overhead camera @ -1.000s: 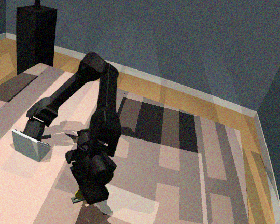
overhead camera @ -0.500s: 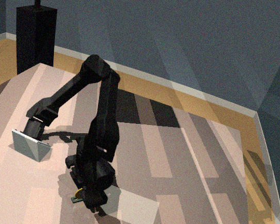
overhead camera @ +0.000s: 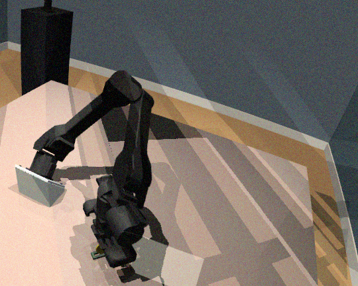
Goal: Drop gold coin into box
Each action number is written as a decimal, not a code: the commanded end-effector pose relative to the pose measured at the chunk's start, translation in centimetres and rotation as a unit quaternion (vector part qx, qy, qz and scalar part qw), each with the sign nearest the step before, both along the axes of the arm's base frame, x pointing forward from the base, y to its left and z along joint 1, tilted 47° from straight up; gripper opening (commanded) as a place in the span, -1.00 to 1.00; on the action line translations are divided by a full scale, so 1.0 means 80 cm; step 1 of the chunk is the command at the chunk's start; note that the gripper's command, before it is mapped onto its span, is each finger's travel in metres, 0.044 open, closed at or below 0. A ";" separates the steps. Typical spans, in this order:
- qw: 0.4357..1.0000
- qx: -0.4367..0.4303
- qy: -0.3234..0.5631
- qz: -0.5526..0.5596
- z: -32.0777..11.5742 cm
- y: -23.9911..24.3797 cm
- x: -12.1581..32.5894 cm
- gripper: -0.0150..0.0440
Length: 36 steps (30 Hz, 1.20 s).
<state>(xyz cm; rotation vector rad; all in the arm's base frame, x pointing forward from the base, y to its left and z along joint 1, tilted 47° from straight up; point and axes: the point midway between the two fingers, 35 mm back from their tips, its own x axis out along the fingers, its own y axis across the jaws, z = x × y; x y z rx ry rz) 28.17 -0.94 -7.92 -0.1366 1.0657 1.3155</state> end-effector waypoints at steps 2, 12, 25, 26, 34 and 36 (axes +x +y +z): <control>1.000 0.001 0.002 -0.003 0.000 0.001 0.000 -0.49; 1.000 0.000 0.001 -0.003 0.016 -0.018 0.006 -0.49; 1.000 -0.005 0.006 -0.009 0.043 -0.049 0.012 -0.49; 1.000 -0.005 0.006 -0.009 0.045 -0.051 0.013 -0.49; 1.000 -0.003 0.004 -0.006 0.064 -0.069 0.014 -0.49; 1.000 -0.002 0.004 -0.005 0.068 -0.073 0.014 -0.49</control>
